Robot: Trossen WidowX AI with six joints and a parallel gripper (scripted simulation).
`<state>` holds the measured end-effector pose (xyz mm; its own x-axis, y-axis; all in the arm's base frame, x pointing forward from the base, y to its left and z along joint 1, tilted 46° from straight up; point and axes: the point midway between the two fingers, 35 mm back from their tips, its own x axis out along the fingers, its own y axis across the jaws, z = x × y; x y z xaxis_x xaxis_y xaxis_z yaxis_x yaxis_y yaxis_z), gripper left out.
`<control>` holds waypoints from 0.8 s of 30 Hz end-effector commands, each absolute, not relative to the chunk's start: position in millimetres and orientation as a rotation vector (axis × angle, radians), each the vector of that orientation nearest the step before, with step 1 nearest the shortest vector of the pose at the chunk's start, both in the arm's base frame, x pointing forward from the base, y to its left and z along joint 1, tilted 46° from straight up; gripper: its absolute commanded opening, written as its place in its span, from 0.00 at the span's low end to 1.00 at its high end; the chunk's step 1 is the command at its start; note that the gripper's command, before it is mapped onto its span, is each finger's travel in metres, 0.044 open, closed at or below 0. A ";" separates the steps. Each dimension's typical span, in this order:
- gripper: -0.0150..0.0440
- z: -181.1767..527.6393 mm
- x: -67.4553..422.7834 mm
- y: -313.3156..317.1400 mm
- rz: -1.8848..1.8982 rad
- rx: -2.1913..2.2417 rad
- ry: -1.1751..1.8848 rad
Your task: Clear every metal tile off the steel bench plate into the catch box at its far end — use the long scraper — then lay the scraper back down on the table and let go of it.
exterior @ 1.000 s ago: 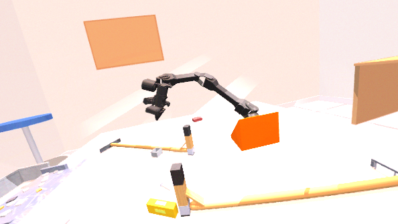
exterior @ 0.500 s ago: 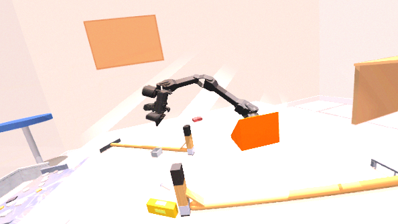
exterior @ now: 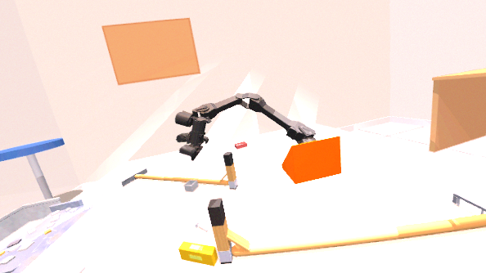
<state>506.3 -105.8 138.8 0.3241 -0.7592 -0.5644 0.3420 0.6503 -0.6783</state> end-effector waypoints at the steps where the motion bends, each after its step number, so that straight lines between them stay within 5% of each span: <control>1: 0.25 131.7 506.4 -110.8 -0.751 -0.489 0.999; 24: 0.25 97.4 498.4 -147.6 -0.754 -0.495 0.994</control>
